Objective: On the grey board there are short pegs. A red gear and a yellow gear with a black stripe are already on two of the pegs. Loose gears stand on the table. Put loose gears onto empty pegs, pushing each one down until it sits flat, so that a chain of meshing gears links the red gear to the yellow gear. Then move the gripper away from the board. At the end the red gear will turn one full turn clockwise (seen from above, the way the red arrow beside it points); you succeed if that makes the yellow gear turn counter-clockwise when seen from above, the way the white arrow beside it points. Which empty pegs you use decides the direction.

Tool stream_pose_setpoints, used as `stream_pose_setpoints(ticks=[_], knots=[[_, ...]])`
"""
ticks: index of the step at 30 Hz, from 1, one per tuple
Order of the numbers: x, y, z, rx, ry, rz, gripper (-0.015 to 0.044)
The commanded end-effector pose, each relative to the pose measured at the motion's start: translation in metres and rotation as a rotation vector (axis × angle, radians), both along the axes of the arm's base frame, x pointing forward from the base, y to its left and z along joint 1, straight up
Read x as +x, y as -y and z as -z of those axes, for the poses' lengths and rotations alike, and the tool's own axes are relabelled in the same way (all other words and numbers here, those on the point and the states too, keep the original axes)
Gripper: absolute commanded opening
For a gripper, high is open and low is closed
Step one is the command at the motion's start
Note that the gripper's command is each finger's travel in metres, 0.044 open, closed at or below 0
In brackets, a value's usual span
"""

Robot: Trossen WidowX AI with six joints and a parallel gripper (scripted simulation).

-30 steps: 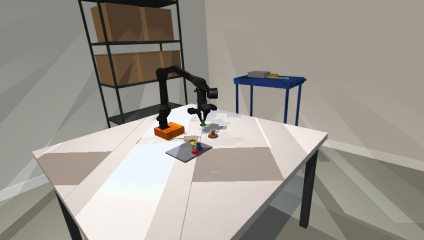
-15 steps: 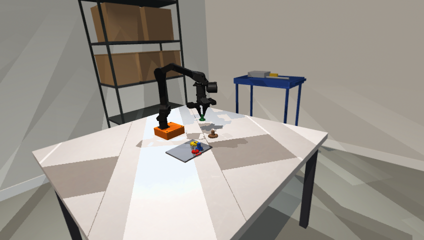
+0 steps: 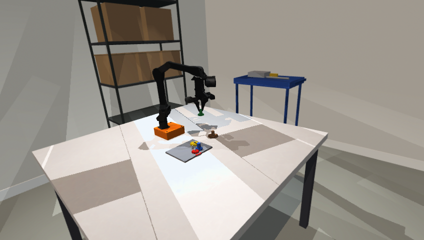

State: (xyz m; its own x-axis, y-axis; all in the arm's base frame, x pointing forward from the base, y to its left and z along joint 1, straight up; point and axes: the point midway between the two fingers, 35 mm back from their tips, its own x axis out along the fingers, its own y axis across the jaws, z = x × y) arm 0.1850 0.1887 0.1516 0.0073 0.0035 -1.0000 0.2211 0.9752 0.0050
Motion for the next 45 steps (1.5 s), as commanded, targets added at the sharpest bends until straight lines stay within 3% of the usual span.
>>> stream_pose_setpoints(ticks=[1, 45], knots=[[0.0, 0.0, -0.009, 0.014, 0.009, -0.003, 0.0], [0.084, 0.046, 0.028, 0.006, 0.023, 0.002, 0.0]])
